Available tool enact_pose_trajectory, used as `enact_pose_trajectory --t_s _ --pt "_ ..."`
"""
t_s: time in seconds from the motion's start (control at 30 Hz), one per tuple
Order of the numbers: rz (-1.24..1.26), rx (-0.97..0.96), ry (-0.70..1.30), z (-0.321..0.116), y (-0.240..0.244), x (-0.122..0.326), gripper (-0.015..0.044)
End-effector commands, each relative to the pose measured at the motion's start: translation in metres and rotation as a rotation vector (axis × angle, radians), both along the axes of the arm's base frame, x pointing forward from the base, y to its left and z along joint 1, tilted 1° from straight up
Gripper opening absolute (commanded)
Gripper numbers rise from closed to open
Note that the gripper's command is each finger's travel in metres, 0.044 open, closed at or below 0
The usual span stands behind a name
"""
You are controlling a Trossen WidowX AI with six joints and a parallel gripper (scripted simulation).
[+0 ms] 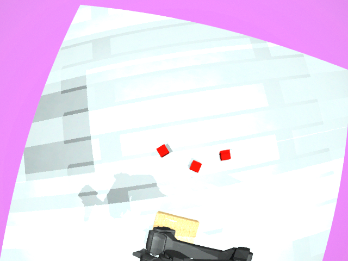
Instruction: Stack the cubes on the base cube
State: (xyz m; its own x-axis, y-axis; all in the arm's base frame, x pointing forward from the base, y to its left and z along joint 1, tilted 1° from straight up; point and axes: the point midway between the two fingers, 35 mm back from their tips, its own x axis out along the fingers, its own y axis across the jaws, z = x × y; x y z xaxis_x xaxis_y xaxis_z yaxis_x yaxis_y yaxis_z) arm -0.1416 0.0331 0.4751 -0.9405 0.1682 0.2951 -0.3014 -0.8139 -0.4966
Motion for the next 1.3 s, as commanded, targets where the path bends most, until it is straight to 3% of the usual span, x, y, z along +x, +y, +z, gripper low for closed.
enact_pose_trajectory --t_s 0.0,0.13,0.4,0.7,0.97,1.27 --pt "-0.008 -0.002 0.002 0.0 0.002 0.0 0.0374" --pt "-0.17 -0.037 0.031 0.002 0.048 0.01 0.0269" --pt "-0.585 -0.128 0.059 -0.009 0.147 0.066 0.0265" --pt "-1.063 -0.268 0.009 -0.051 0.222 0.169 0.0265" --pt "-1.452 -0.458 -0.109 -0.109 0.238 0.276 0.0265" --pt "-1.779 -0.775 -0.304 -0.188 0.196 0.381 0.0265"
